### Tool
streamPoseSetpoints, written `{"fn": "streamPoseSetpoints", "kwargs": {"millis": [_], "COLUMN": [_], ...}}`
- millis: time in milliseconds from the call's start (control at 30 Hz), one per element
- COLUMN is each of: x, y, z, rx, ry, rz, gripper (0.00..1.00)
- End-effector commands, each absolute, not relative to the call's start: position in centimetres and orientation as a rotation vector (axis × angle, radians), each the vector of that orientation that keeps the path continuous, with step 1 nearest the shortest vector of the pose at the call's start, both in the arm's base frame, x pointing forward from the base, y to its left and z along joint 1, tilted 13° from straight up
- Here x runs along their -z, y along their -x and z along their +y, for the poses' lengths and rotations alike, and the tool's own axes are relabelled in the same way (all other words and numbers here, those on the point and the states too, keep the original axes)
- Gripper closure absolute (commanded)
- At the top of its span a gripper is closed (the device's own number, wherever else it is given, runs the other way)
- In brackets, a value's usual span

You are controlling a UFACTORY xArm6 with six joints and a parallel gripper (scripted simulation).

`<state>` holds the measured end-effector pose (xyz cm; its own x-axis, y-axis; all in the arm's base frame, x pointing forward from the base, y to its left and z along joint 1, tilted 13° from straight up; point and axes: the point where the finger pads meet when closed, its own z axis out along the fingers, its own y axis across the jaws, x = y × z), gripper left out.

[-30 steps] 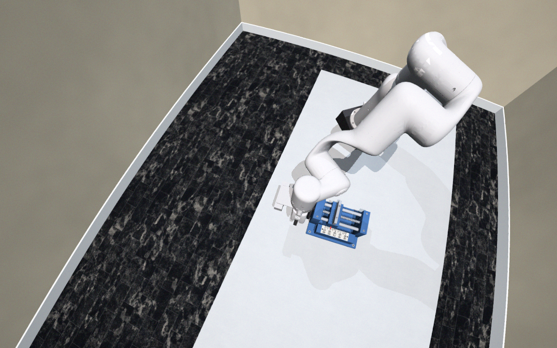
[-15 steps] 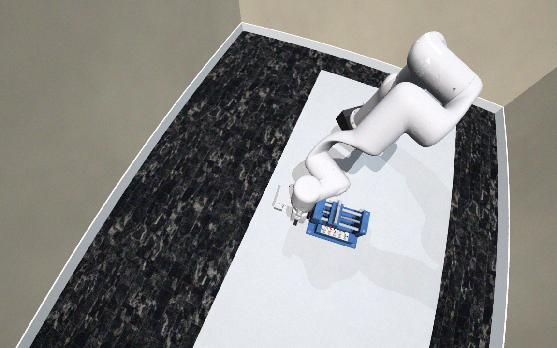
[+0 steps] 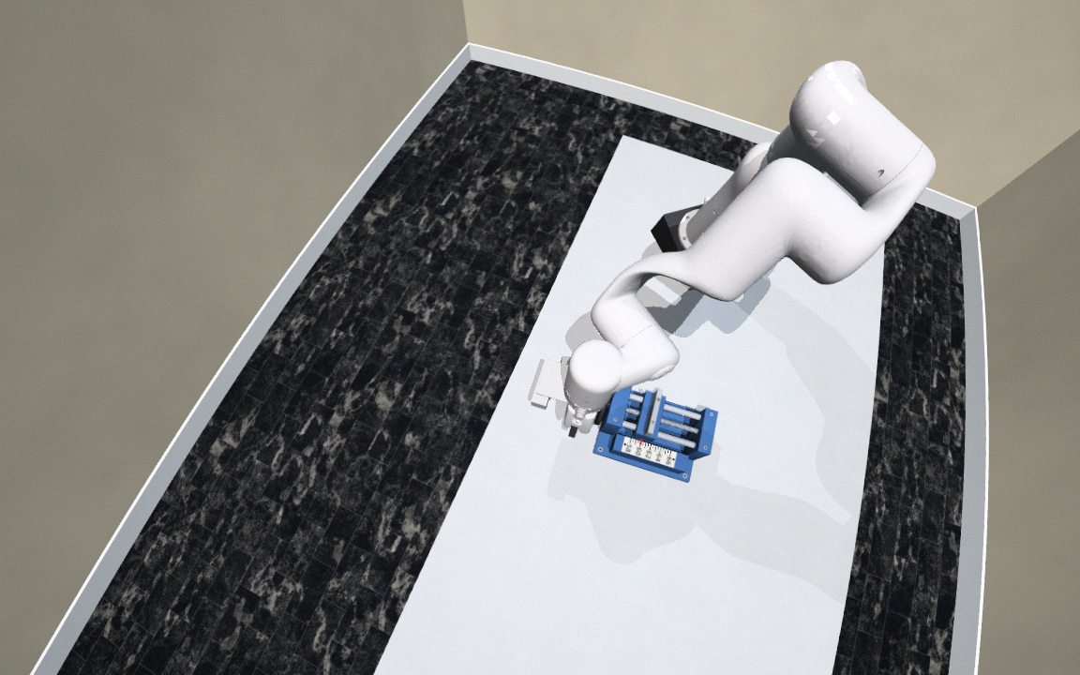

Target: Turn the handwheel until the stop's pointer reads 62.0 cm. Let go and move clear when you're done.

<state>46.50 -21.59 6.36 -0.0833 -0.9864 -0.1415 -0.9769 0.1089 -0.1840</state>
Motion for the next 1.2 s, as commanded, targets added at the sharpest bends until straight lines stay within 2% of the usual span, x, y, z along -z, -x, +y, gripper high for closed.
{"fn": "streamPoseSetpoints", "kwargs": {"millis": [0, 1167], "x": [-6.6, -8.3], "y": [-46.5, -45.9], "z": [-21.7, -21.9], "rx": [0.063, 0.063], "ry": [1.955, 1.955], "rz": [2.156, 2.156], "gripper": [0.94, 0.94]}}
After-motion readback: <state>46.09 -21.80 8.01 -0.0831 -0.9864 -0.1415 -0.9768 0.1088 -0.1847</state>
